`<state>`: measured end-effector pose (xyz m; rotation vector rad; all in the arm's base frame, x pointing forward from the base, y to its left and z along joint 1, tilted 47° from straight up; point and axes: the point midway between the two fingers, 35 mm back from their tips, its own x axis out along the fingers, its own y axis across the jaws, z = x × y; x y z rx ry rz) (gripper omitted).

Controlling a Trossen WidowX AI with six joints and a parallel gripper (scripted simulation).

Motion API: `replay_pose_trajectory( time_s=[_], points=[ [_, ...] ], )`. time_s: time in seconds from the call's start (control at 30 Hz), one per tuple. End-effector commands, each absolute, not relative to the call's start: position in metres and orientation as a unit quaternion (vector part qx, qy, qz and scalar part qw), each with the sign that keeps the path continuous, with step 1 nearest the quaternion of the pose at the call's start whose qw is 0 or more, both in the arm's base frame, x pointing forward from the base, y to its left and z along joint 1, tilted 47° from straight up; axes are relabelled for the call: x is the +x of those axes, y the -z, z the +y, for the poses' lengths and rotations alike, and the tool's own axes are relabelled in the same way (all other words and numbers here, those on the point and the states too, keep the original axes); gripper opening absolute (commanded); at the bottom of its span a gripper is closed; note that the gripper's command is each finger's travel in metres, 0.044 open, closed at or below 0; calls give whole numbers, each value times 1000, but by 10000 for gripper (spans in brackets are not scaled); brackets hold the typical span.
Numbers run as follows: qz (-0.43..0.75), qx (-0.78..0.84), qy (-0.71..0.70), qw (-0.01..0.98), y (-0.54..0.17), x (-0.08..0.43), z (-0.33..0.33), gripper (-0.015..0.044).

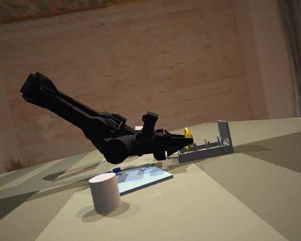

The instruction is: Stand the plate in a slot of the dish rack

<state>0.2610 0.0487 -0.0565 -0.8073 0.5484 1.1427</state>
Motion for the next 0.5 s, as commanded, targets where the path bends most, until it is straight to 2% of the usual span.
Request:
replay_pose_trajectory(
  time_s=[0.0,0.4,0.47],
  points=[
    [249,-367,-519,731,56,261,49,79],
    [249,-367,-519,731,56,261,49,394],
    [249,-367,-519,731,56,261,49,400]
  ],
)
